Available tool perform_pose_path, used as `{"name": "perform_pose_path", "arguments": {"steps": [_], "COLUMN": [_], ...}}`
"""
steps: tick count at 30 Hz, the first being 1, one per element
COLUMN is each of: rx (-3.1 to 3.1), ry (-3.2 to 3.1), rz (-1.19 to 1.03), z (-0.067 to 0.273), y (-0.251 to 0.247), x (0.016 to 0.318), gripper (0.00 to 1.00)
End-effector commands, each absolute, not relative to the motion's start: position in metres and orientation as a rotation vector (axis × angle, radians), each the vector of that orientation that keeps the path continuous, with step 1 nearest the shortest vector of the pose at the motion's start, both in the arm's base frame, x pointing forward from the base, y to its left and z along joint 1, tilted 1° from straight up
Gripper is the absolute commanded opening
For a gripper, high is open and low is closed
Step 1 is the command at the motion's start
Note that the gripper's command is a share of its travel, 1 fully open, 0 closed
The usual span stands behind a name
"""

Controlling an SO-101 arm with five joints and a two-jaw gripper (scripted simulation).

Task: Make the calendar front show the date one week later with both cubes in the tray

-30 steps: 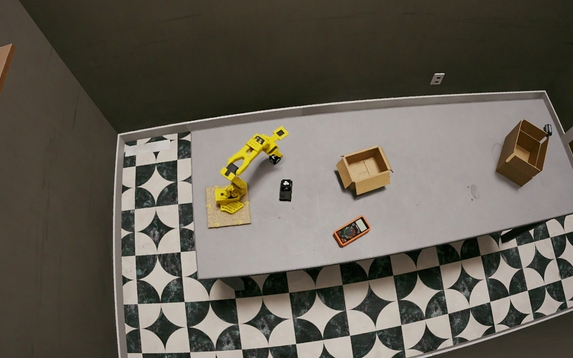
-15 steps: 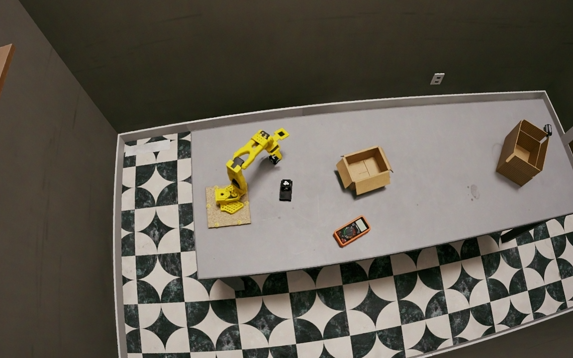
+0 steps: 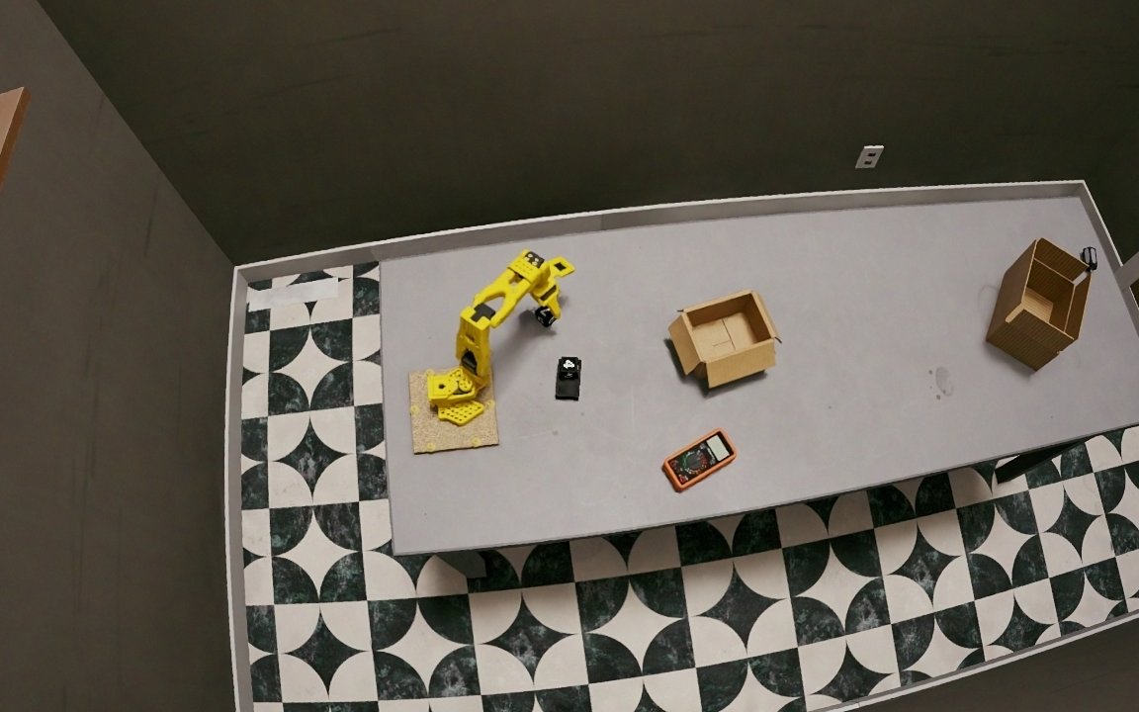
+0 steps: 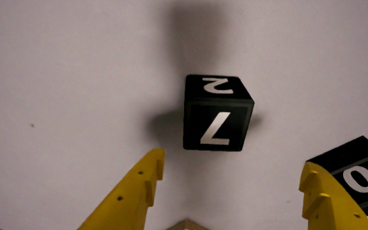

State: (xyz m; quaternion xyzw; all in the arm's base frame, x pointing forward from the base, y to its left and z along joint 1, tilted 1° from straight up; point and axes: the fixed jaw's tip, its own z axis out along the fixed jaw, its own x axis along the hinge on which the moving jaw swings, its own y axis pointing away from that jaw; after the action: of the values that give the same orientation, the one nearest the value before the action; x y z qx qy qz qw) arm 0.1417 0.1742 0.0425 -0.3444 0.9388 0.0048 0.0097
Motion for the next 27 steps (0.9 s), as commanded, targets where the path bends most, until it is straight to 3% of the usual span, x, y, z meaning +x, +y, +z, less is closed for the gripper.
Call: {"name": "perform_pose_path", "arguments": {"steps": [1, 27], "rx": [-1.123, -1.151], "ry": [2.946, 2.938], "rz": [-0.009, -0.012], "z": [0.0421, 0.0442], "y": [0.1755, 0.1782], "x": [0.1396, 0.1364], "gripper": [0.35, 0.35]}}
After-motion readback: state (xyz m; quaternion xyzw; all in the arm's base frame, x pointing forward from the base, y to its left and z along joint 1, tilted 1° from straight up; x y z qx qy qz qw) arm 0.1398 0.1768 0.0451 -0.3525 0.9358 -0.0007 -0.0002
